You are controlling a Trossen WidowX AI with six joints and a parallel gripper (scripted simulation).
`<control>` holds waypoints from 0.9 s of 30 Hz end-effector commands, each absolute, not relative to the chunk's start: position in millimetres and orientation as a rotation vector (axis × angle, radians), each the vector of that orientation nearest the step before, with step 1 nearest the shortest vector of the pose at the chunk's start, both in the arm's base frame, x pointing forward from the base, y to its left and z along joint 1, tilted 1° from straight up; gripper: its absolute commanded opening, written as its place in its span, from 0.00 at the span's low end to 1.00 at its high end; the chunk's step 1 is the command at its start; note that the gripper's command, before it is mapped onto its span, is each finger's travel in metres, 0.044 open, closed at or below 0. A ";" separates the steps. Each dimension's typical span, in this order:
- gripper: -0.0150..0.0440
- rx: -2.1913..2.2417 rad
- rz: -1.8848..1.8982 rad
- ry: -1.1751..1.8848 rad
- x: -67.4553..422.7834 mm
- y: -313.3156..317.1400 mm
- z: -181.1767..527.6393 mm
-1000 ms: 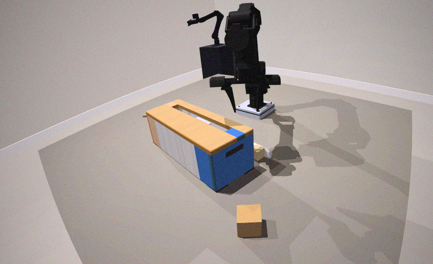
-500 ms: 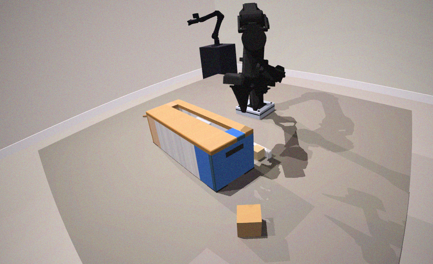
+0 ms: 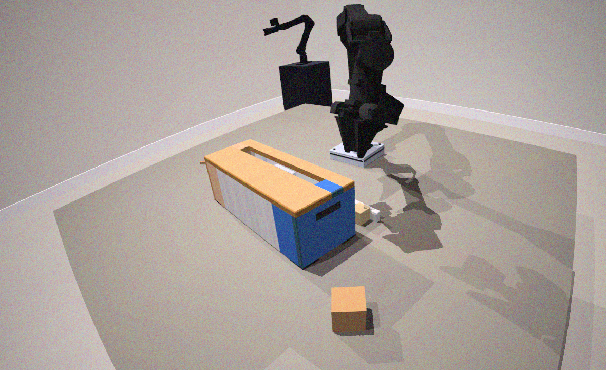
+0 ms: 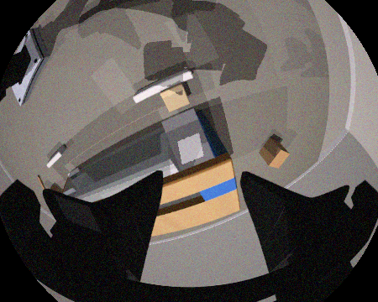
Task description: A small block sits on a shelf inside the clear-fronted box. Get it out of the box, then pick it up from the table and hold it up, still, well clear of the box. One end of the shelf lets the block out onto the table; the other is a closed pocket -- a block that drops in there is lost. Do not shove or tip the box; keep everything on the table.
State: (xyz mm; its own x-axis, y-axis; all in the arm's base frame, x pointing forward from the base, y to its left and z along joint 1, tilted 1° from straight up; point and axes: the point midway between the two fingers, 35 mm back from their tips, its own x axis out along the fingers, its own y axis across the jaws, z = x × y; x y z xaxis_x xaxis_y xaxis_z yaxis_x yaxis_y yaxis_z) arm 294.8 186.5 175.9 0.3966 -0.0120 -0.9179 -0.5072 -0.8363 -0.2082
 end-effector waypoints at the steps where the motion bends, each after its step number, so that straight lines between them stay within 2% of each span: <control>1: 0.74 -2.573 1.605 0.192 290.9 187.8 175.5; 13: 0.74 -2.573 1.605 0.192 291.3 188.0 173.3; 20: 0.74 -2.574 1.605 0.192 296.8 185.7 89.7; 27: 0.74 -2.574 1.605 0.192 296.4 184.8 79.0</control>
State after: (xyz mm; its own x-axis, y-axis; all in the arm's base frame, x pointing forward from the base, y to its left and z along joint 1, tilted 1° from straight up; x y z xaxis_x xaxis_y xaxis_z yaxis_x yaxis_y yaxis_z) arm 295.1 184.3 82.3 0.4262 -0.0595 -0.9027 -0.1643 -0.9863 -0.0126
